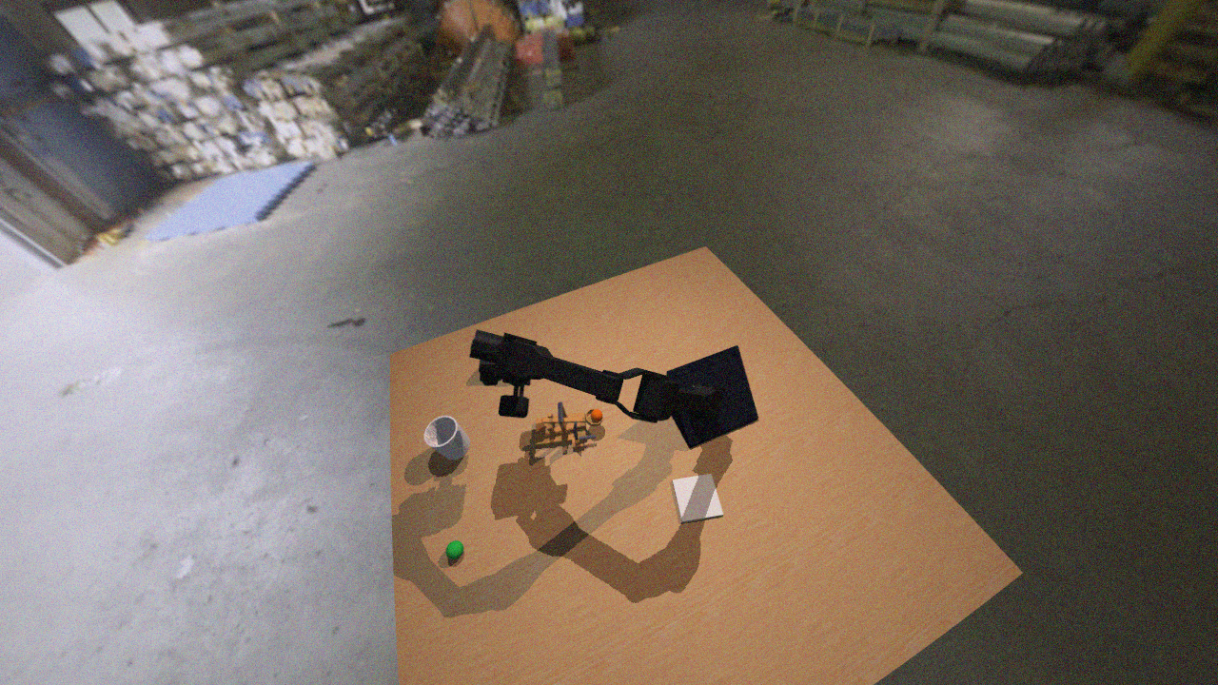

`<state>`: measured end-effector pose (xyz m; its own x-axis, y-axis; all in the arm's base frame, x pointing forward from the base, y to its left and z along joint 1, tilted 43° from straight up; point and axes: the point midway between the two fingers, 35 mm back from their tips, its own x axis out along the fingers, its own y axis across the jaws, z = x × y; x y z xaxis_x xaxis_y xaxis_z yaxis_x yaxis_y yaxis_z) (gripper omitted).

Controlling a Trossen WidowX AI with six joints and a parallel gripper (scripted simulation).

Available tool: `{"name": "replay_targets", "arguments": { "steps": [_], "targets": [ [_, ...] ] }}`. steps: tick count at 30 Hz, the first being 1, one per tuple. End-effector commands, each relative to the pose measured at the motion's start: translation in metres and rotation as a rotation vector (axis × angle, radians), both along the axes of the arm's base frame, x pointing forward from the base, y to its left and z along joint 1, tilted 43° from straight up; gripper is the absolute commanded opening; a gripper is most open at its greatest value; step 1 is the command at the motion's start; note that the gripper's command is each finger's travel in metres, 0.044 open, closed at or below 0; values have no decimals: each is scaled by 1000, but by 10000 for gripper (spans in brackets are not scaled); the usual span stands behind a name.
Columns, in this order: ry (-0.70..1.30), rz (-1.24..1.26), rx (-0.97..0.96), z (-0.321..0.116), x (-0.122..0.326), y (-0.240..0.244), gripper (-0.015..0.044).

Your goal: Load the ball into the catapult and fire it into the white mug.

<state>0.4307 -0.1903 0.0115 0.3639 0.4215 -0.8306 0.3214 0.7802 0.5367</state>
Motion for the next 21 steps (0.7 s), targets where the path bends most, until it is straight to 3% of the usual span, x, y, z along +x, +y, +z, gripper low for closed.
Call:
{"name": "replay_targets", "arguments": {
  "steps": [1, 10, 21],
  "targets": [
    [-104, -85, -1, 7, 35, -12, 440],
    [-331, -232, 36, 40, 101, -35, 440],
    [-347, -240, 40, 43, 105, -36, 440]
  ]
}}
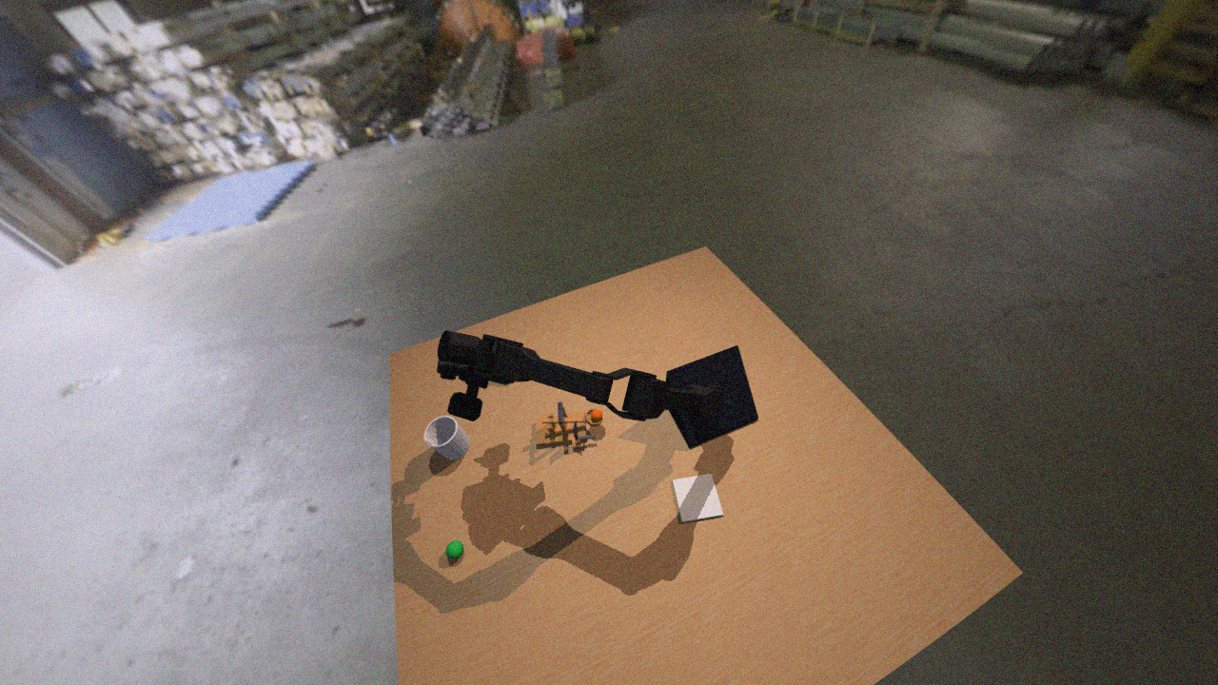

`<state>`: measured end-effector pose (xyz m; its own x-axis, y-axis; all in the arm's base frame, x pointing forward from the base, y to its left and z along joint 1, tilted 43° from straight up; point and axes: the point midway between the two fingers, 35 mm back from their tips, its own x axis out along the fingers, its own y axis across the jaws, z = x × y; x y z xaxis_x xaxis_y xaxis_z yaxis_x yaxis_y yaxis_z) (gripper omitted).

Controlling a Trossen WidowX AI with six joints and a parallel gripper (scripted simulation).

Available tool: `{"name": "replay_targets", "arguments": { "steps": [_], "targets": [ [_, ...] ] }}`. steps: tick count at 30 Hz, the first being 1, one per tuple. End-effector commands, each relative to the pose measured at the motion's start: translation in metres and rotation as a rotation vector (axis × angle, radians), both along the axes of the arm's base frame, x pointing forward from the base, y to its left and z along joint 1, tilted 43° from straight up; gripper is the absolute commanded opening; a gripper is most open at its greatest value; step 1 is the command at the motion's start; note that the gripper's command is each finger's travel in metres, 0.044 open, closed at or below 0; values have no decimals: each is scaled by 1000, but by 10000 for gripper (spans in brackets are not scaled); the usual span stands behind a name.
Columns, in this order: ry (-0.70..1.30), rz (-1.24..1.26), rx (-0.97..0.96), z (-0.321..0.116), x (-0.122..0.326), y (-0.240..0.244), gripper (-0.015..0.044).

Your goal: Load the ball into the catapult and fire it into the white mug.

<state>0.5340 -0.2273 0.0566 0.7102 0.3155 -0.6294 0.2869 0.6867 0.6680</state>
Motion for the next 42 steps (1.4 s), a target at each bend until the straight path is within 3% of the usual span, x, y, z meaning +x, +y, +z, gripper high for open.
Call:
{"name": "replay_targets", "arguments": {
  "steps": [1, 9, 26, 42],
  "targets": [
    [-1, 0, 8, -2, 1, 1, 440],
    [-1, 0, 8, -2, 1, 1, 440],
    [-1, 0, 8, -2, 1, 1, 0],
    [23, 74, -78, -5, -5, 17, 0]
  ]
}}
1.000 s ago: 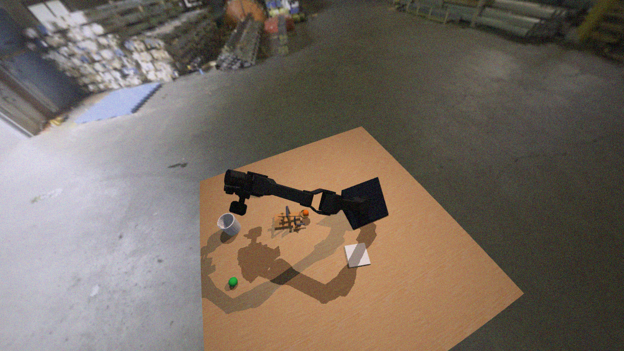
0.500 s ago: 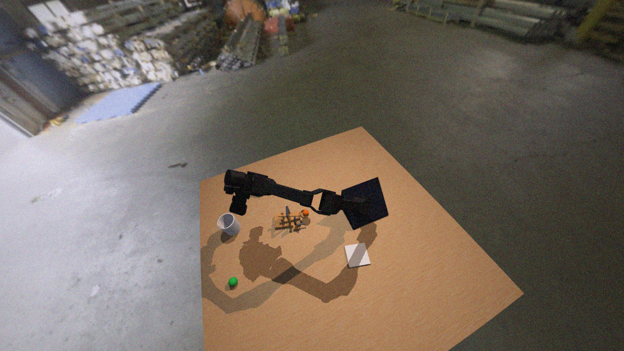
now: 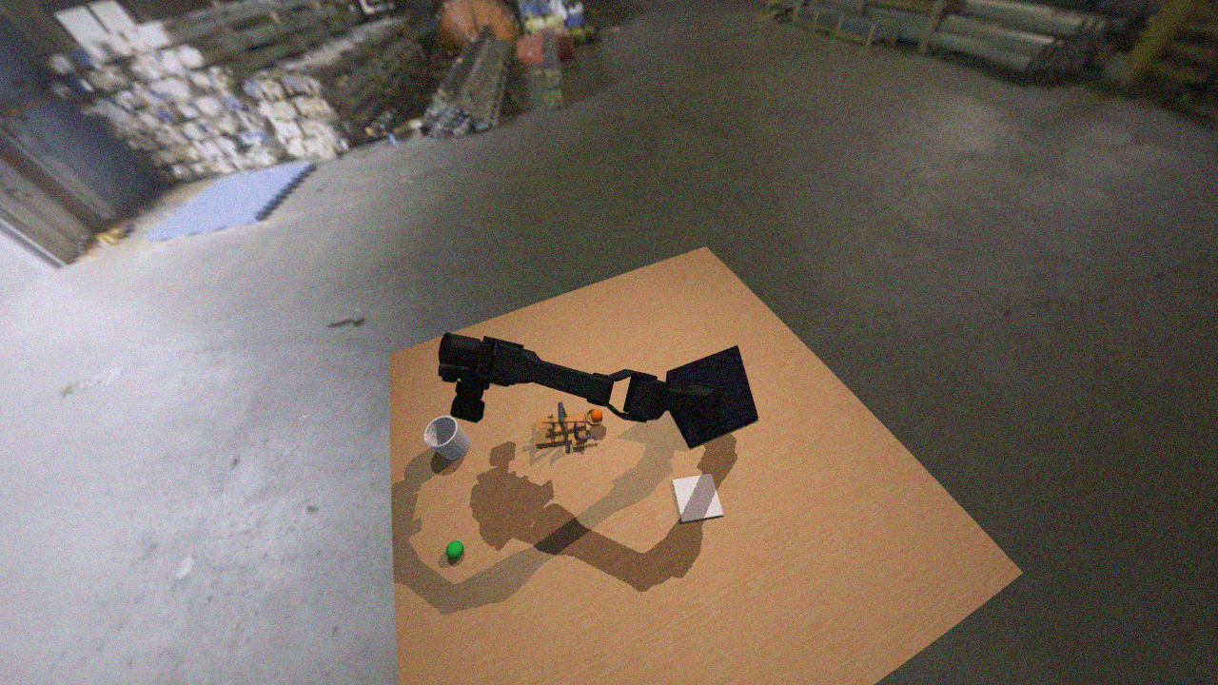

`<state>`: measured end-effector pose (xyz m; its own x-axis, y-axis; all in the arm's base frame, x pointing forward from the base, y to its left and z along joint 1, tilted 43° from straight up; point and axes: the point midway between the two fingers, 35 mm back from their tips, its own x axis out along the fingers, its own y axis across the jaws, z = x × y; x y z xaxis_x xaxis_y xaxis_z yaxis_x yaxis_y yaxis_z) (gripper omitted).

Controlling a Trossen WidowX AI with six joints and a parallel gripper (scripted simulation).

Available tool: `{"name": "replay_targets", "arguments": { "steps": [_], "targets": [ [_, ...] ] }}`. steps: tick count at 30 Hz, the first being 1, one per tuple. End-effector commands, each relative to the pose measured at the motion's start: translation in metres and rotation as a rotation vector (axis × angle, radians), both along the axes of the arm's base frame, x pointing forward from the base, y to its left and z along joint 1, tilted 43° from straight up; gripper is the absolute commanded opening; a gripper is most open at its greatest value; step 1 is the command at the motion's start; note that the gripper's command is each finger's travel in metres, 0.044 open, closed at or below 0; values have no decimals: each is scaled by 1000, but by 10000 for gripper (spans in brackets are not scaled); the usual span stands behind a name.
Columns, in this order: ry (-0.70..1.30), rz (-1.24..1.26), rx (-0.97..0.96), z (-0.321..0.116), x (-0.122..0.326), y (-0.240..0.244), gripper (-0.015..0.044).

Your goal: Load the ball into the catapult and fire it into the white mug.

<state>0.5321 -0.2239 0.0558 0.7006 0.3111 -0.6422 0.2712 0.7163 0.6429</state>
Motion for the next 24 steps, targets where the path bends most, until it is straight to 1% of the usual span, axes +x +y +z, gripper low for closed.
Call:
{"name": "replay_targets", "arguments": {
  "steps": [1, 24],
  "targets": [
    [26, 66, -63, -4, -5, 17, 0],
    [155, 558, -463, -16, -61, 92, 0]
  ]
}}
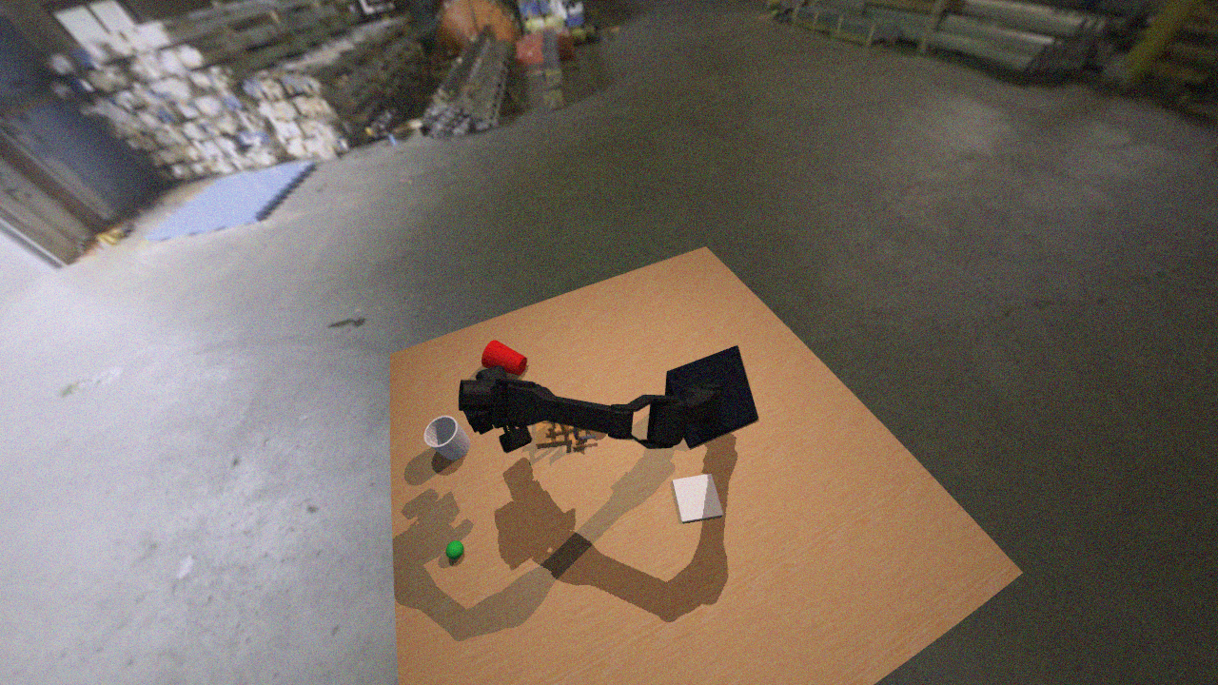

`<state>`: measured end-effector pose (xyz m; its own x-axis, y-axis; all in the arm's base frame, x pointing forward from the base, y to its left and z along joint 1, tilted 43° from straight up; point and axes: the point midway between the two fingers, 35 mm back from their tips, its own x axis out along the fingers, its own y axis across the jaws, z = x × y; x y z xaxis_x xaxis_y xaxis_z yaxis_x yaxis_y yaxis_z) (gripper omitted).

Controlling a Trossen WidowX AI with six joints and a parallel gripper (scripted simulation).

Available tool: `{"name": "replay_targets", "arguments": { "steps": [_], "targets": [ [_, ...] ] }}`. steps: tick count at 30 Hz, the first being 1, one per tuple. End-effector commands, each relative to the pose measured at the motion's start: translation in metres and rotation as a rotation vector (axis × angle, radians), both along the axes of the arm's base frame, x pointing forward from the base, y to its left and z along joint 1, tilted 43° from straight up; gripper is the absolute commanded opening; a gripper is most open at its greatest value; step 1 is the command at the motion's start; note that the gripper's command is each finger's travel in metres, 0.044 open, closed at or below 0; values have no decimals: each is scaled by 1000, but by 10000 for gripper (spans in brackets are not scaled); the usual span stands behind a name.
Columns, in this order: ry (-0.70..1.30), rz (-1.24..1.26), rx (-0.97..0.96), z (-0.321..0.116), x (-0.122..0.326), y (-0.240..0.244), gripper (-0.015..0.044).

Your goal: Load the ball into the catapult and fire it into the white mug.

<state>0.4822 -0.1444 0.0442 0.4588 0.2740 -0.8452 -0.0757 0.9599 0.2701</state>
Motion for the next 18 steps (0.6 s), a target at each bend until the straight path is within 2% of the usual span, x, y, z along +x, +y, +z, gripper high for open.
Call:
{"name": "replay_targets", "arguments": {
  "steps": [1, 18],
  "targets": [
    [39, 109, -66, -5, -15, 15, 0],
    [158, 571, -293, -7, -77, 58, 0]
  ]
}}
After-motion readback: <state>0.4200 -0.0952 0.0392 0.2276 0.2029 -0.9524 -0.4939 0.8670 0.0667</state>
